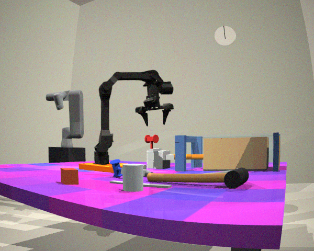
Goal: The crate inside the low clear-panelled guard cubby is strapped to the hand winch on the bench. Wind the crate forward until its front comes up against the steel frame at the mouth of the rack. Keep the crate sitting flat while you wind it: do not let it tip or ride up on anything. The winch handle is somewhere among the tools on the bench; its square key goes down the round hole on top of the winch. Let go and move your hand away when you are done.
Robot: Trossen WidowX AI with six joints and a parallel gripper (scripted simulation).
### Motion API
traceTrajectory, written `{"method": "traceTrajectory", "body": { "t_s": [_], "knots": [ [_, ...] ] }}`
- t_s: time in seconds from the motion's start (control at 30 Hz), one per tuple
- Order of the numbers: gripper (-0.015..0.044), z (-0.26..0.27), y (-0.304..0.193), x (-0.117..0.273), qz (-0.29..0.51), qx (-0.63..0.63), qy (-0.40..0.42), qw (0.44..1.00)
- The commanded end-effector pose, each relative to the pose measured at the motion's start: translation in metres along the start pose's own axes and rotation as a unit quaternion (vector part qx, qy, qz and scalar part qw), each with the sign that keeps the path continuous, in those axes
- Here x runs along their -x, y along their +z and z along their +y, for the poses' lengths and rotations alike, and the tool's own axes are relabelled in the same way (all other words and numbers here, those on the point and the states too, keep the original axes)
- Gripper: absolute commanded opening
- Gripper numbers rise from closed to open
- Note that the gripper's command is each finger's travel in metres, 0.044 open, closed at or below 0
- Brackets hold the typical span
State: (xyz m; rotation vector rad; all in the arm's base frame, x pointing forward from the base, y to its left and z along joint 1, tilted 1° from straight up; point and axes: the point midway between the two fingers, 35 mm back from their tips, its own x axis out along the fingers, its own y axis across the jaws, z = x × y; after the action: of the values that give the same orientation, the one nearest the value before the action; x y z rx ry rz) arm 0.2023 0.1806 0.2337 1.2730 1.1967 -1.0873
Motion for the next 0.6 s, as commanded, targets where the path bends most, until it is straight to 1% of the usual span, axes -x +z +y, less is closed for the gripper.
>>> {"method": "traceTrajectory", "body": {
  "t_s": [0.0,0.43,0.47,0.57],
  "knots": [
    [0.0361,0.0003,-0.0002,0.0000,0.001,0.000,0.002,1.000],
    [0.0020,0.0003,-0.0002,0.0000,0.001,0.000,0.002,1.000],
    [0.0000,0.0003,-0.0002,0.0000,0.001,0.000,0.002,1.000],
    [0.0000,0.0003,-0.0002,0.0000,0.001,0.000,0.002,1.000]
  ]
}}
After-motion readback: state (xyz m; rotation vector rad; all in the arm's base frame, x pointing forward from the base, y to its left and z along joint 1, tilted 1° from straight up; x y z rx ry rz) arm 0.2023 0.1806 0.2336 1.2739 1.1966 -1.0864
